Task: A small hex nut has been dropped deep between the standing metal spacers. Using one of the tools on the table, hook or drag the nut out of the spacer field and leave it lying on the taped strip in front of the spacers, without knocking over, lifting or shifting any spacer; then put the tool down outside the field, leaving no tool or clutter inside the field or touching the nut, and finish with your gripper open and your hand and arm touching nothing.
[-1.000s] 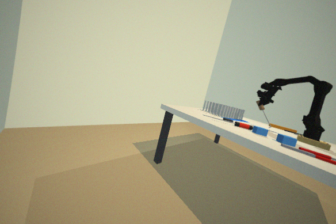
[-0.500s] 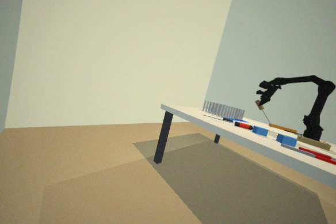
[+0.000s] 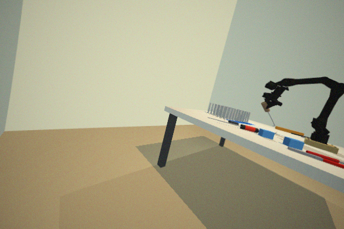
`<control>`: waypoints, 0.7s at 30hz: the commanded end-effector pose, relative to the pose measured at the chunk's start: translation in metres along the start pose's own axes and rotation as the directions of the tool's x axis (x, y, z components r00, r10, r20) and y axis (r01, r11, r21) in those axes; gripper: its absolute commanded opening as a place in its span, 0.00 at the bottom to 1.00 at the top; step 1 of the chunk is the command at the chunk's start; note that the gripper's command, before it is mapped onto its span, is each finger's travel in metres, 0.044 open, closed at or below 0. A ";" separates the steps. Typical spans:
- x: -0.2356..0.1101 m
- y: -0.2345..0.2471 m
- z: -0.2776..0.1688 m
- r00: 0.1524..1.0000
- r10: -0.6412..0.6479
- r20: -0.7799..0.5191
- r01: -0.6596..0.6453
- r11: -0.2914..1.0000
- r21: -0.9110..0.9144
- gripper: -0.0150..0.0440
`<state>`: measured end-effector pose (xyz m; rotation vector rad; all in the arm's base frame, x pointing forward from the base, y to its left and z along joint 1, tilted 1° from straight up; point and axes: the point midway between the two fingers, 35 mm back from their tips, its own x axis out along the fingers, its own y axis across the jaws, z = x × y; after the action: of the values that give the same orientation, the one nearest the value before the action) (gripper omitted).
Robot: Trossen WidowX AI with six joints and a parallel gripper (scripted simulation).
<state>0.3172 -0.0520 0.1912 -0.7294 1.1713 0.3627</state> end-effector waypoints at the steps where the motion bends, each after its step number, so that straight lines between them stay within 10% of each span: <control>1: -0.003 0.009 0.005 1.000 -0.019 0.000 0.019 0.989 -0.147 0.25; 21: -0.013 0.051 0.027 0.997 -0.073 0.015 0.060 0.672 -0.738 0.25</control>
<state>0.3036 -0.0017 0.1902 -1.3836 1.0222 0.7507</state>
